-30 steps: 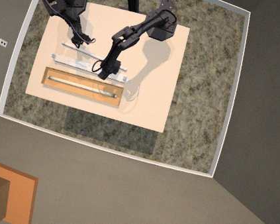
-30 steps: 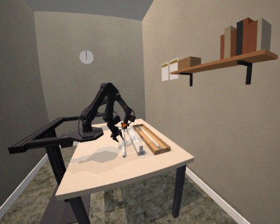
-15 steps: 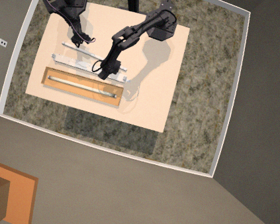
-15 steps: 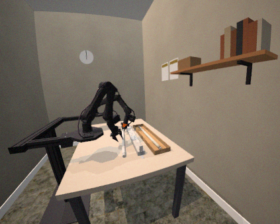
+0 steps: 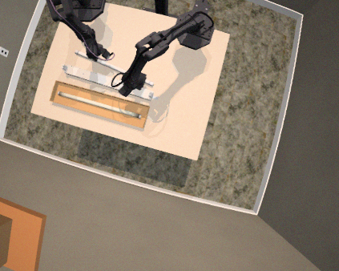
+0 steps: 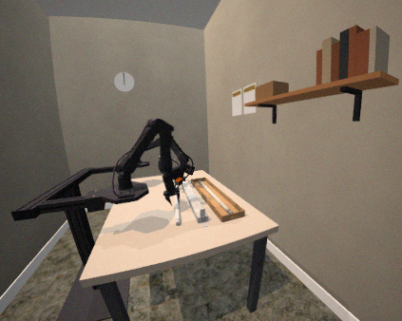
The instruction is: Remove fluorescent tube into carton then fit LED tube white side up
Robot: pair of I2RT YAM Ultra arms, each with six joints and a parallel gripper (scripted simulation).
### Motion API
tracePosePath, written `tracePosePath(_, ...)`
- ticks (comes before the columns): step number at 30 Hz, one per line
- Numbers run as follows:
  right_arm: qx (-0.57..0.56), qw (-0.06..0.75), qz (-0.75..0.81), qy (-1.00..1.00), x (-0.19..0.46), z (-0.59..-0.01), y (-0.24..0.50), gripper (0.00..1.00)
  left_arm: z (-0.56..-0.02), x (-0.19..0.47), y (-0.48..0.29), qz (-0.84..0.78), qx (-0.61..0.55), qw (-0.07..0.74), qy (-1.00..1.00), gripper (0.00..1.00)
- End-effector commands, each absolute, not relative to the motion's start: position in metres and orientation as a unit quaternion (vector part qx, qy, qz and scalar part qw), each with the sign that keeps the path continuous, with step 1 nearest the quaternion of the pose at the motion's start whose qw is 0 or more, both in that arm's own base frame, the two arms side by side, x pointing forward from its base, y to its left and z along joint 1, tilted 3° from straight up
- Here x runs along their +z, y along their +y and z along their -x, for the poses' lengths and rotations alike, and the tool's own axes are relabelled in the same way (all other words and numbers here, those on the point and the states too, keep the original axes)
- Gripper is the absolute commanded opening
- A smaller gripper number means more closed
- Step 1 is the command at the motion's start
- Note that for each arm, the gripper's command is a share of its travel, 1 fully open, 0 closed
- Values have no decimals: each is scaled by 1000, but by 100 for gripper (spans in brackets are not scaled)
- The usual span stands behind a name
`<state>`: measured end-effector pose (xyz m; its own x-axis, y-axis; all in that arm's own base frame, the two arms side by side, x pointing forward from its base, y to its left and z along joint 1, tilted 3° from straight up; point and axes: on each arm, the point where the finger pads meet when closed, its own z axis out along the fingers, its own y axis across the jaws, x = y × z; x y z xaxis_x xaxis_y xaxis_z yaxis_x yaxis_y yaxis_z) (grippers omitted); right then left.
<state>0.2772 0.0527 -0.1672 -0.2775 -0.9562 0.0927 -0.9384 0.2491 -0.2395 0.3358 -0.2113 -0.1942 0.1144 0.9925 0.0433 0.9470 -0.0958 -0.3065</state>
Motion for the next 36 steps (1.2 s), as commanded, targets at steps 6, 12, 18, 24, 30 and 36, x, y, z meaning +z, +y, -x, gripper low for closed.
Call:
tracePosePath(6,-11,-58,614,787,-170,-269,50,49,-347,-180,-223,739,89,108,-659,11)
tracePosePath(12,10,-62,606,793,-167,-286,47,49,-347,-180,-223,739,89,108,-659,11)
tracePosePath(18,50,-83,602,792,-160,-285,46,49,-347,-180,-223,739,89,108,-659,11)
tracePosePath(24,114,-118,599,784,-148,-279,49,49,-347,-180,-223,739,89,108,-659,11)
tracePosePath(30,156,-123,583,788,-134,-288,44,49,-347,-180,-223,739,89,108,-659,11)
tracePosePath(36,92,-72,586,802,-132,-326,34,49,-347,-180,-223,739,89,108,-659,11)
